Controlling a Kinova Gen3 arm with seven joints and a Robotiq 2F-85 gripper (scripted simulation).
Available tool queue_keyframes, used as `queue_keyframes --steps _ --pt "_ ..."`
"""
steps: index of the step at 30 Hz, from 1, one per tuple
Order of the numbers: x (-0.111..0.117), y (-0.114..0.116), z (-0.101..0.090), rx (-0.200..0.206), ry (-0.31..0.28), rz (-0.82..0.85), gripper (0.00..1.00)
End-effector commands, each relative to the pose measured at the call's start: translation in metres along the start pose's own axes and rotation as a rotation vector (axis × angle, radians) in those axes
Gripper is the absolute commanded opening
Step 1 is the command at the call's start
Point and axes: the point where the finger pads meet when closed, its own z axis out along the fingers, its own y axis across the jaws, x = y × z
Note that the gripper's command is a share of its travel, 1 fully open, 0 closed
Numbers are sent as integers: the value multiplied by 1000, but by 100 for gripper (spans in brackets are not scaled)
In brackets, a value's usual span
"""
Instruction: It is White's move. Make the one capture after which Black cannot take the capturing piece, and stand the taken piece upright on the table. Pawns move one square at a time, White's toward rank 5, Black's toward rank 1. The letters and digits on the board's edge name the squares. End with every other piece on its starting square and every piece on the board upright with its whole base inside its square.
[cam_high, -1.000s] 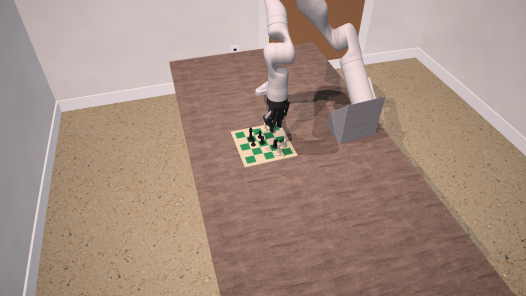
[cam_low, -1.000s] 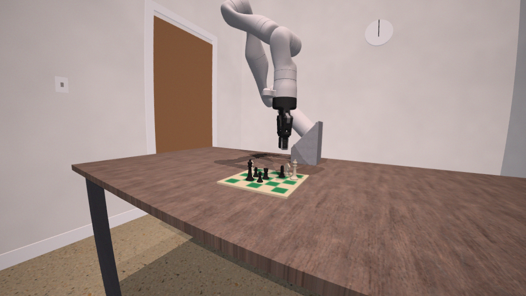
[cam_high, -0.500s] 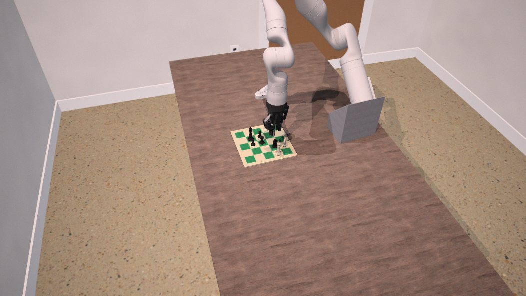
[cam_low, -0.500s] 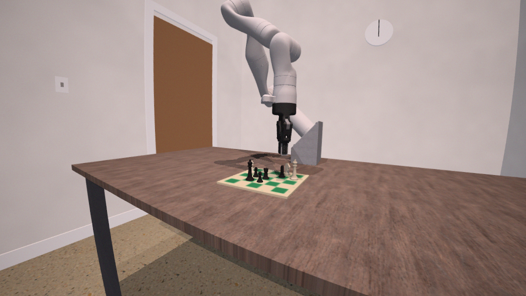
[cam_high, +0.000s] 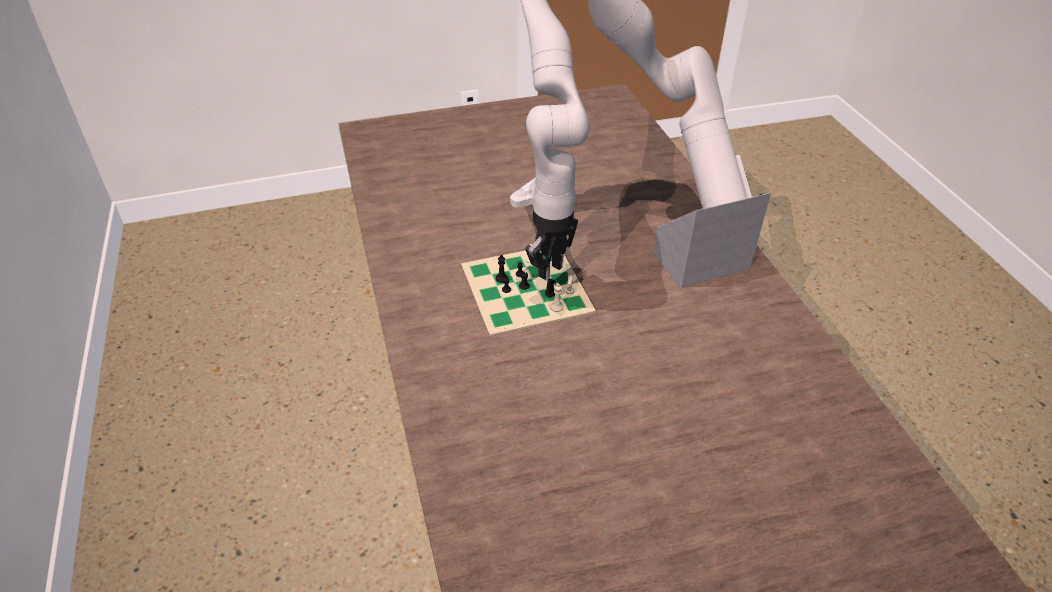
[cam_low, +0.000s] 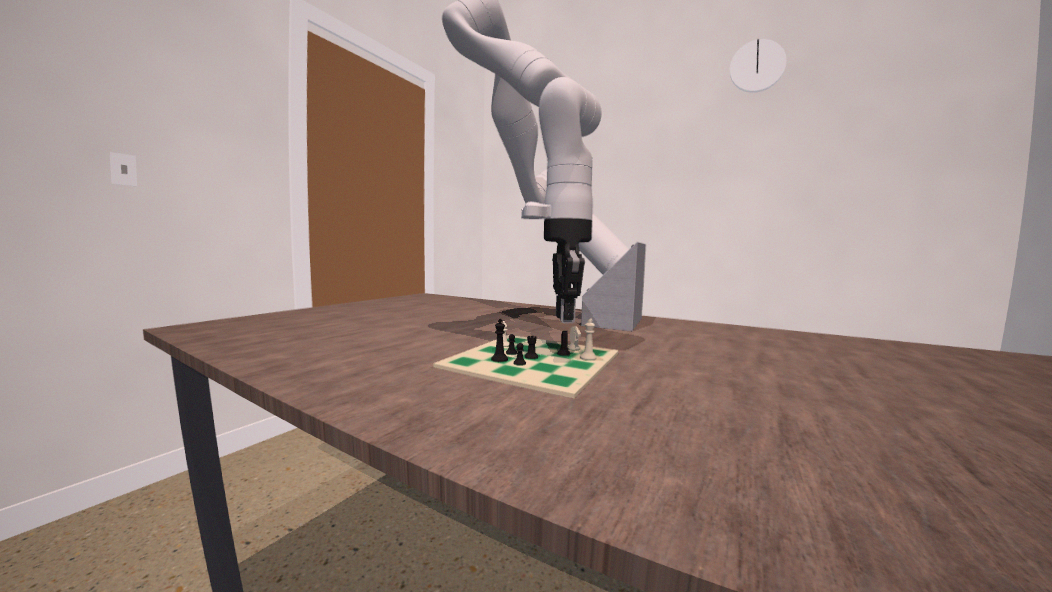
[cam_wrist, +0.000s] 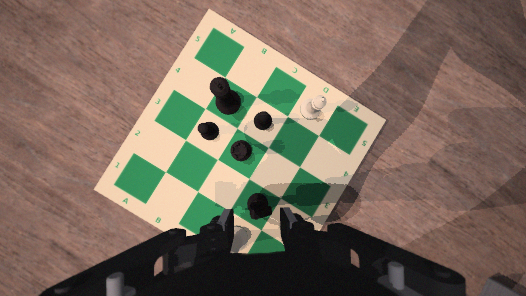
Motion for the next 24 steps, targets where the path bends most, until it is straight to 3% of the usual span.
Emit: queue_keyframes --steps 1,24 --pt "-1 1 3 -3 0 -1 39" --pt "0 1 8 -3 0 -1 39"
